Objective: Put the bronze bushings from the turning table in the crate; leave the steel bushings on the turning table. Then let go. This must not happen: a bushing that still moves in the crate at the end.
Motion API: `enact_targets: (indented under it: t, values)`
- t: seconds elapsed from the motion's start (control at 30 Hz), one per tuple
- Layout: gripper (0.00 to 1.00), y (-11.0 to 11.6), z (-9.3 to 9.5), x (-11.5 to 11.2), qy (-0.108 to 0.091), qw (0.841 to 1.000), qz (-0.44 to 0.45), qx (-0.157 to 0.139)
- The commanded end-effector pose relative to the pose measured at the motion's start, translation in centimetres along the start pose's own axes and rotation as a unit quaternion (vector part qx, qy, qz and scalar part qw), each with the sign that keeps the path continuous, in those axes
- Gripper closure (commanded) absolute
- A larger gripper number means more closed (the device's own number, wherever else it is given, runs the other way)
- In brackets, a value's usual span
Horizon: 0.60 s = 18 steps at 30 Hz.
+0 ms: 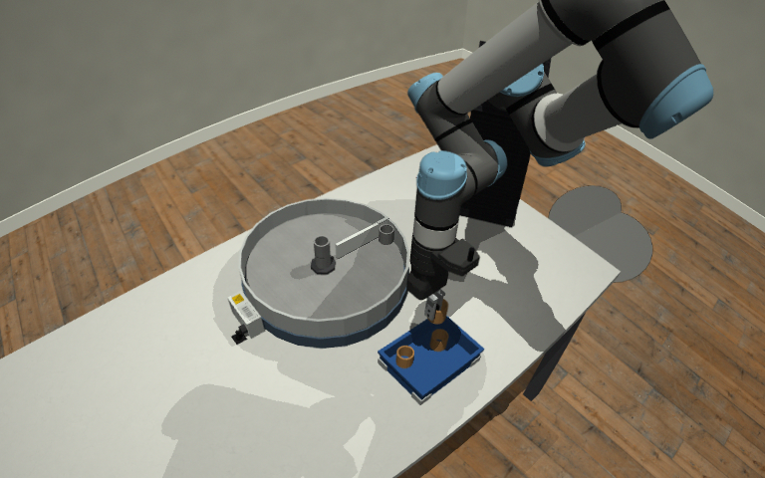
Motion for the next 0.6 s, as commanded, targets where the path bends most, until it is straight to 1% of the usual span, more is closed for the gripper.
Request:
enact_targets:
  t: [0.0, 0.03, 0.2, 0.57]
  values:
    - [1.0, -0.2, 0.1, 0.1, 0.0, 1.0, 0.001, -0.002]
    - [1.0, -0.2, 0.1, 0.1, 0.0, 1.0, 0.001, -0.002]
    - [1.0, -0.2, 2.4, 0.1, -0.001, 1.0, 0.001, -0.002]
    - [1.0, -0.2, 2.4, 0.1, -0.001, 1.0, 0.001, -0.002]
Point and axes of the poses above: the point where the finger pads meet when closed, its own z axis out along the fingers, its own x axis across the jaws, y = z × x, the point moved 3 cm from there along -z, back along the fingers, and after that the axes turned 10 degrees about z, right-handed, at the moved point
